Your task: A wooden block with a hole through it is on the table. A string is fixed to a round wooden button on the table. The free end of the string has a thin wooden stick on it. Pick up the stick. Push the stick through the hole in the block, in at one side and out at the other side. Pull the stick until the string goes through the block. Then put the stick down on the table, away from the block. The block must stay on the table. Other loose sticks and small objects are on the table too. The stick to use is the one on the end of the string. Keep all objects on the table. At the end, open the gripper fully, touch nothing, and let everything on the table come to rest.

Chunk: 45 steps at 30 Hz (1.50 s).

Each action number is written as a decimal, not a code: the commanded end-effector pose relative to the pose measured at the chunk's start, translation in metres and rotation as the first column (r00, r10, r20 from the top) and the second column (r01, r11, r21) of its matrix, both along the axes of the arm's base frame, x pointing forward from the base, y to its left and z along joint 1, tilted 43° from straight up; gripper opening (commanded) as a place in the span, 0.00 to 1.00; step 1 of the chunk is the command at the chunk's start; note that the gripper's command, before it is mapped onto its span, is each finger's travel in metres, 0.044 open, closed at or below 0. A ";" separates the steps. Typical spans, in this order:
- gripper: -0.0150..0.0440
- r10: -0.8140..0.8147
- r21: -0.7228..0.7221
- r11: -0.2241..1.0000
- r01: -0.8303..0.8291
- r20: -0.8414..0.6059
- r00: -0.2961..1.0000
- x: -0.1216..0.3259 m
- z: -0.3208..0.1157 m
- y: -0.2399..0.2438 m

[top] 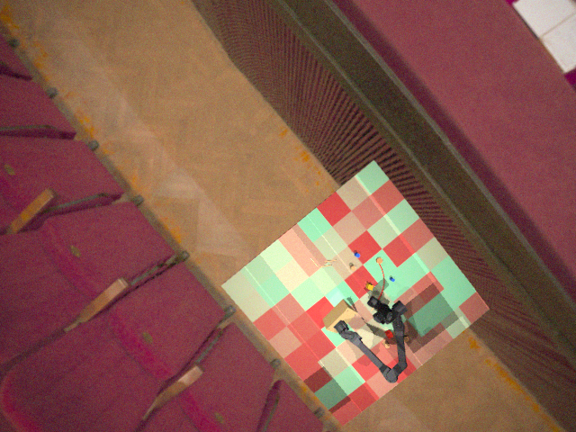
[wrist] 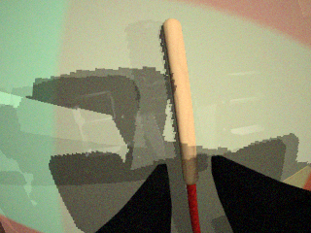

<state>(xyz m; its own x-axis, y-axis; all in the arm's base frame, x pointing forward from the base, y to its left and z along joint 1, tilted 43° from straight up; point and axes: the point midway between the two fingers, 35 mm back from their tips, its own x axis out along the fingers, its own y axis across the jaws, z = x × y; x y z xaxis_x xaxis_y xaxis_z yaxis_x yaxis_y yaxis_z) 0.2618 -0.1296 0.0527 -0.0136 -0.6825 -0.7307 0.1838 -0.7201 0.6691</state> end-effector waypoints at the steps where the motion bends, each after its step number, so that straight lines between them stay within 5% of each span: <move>1: 0.33 0.000 0.000 1.000 0.000 0.001 1.000 0.000 0.000 0.000; 3: 0.25 0.000 0.000 1.000 0.000 0.001 1.000 0.000 0.000 0.000; 45: 0.25 0.000 0.004 1.000 0.000 0.000 1.000 0.002 0.031 0.030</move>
